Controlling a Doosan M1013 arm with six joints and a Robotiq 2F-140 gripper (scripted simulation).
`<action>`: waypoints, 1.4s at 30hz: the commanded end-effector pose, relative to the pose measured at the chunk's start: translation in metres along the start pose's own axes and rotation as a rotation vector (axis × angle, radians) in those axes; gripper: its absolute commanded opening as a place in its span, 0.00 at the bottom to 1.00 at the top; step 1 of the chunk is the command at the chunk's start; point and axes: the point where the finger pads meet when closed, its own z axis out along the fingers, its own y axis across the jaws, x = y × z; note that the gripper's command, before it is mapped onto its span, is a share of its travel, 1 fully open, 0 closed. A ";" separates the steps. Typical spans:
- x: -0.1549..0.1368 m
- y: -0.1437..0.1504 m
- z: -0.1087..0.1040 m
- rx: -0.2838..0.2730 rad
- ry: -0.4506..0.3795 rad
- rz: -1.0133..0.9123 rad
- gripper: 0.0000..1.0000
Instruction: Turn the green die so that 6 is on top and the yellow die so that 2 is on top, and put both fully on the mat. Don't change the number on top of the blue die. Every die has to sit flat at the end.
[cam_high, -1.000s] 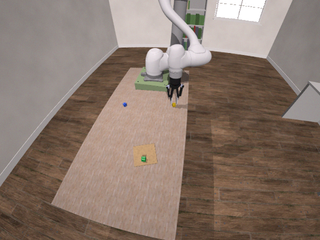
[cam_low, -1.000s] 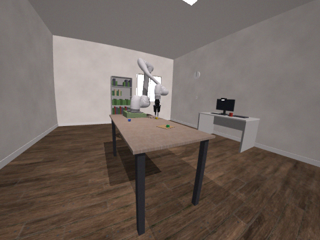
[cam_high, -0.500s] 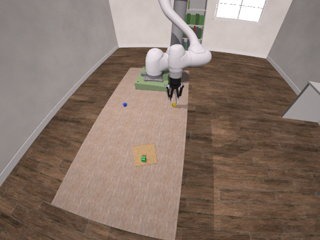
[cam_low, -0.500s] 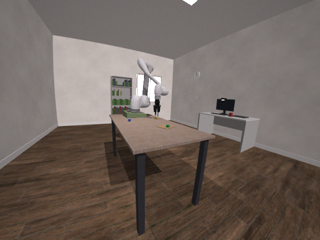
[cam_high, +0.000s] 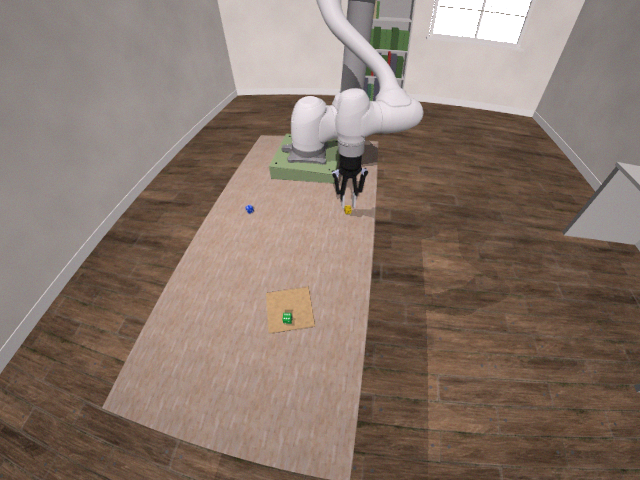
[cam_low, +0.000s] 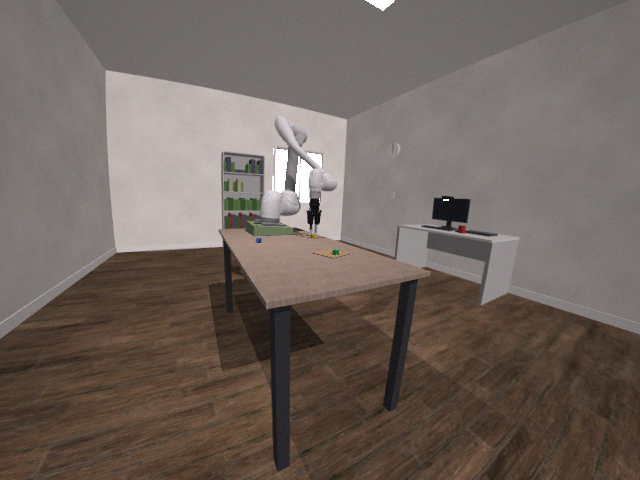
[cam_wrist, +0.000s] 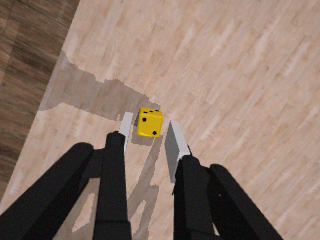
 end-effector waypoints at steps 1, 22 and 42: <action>0.000 0.000 0.000 0.000 0.000 0.000 0.32; 0.000 0.000 0.026 0.000 0.000 0.000 0.32; 0.000 0.000 0.031 0.000 0.000 0.000 0.32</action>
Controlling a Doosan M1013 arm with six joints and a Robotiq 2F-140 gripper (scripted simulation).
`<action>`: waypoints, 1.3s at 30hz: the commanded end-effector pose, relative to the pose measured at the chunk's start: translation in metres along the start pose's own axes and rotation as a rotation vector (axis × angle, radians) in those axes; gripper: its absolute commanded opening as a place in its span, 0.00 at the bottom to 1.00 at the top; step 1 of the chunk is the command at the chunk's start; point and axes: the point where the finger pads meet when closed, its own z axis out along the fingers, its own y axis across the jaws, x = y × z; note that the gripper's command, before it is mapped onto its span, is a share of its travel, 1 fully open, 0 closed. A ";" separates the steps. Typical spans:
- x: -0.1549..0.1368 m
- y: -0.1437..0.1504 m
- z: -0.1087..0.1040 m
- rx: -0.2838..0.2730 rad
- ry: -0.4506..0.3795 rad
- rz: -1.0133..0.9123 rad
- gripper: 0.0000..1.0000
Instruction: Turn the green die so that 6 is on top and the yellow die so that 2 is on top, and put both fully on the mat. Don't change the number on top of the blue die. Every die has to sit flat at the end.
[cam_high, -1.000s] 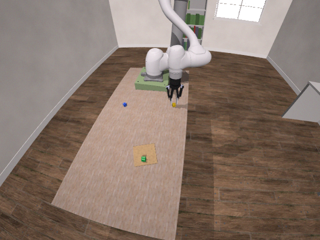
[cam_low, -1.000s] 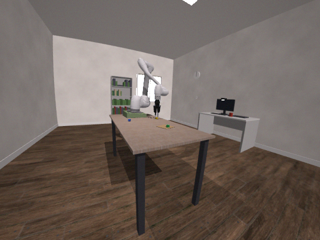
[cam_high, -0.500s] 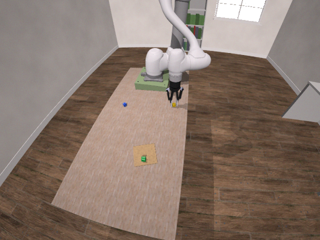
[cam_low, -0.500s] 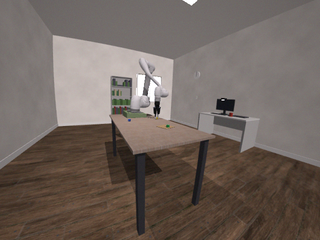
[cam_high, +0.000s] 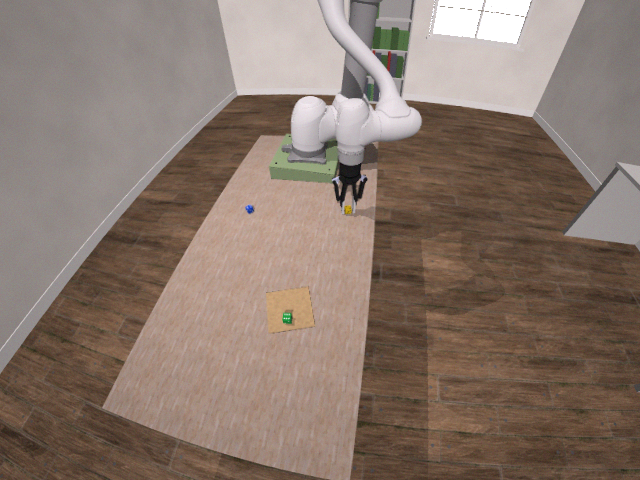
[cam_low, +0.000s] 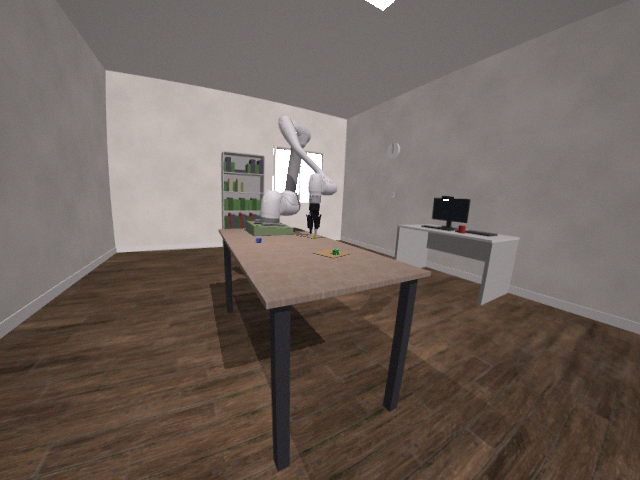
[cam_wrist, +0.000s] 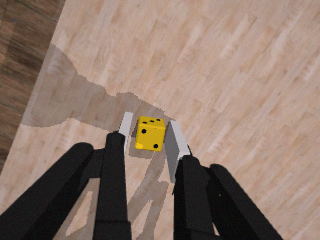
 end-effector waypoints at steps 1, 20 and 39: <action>0.000 0.000 0.000 0.000 0.000 0.000 0.32; 0.000 0.000 0.000 0.000 0.000 0.000 0.32; 0.000 0.000 0.000 0.000 0.000 0.000 0.21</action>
